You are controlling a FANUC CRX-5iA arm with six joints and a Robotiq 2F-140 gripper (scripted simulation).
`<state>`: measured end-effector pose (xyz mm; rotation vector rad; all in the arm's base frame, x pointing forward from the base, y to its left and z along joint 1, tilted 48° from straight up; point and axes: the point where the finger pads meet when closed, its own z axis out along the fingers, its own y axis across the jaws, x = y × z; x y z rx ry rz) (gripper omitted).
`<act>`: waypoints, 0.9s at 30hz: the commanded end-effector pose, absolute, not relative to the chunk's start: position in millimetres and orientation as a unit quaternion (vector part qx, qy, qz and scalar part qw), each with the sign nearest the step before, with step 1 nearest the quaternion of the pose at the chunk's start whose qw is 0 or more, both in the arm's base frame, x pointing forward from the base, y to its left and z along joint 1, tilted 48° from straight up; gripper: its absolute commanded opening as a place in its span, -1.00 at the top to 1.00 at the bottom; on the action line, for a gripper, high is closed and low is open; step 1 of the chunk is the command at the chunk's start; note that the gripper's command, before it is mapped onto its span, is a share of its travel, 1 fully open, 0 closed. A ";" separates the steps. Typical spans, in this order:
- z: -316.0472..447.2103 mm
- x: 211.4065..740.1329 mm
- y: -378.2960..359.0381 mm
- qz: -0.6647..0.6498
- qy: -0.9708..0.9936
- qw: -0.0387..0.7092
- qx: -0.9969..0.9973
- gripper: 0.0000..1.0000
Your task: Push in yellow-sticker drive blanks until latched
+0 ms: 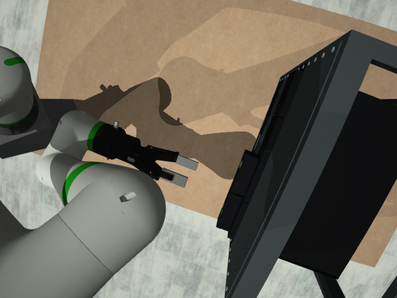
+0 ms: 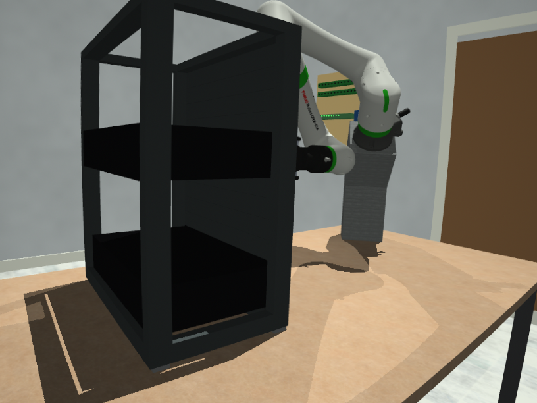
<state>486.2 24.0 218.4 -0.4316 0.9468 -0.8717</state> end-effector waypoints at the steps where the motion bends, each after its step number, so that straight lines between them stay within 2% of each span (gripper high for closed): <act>1: 218.4 486.1 23.9 -0.403 0.438 0.778 -0.200 -1.00; 16: 221.1 487.4 26.0 -0.403 0.438 0.778 -0.200 -1.00; 27: 258.3 505.1 55.8 -0.403 0.438 0.778 -0.200 -1.00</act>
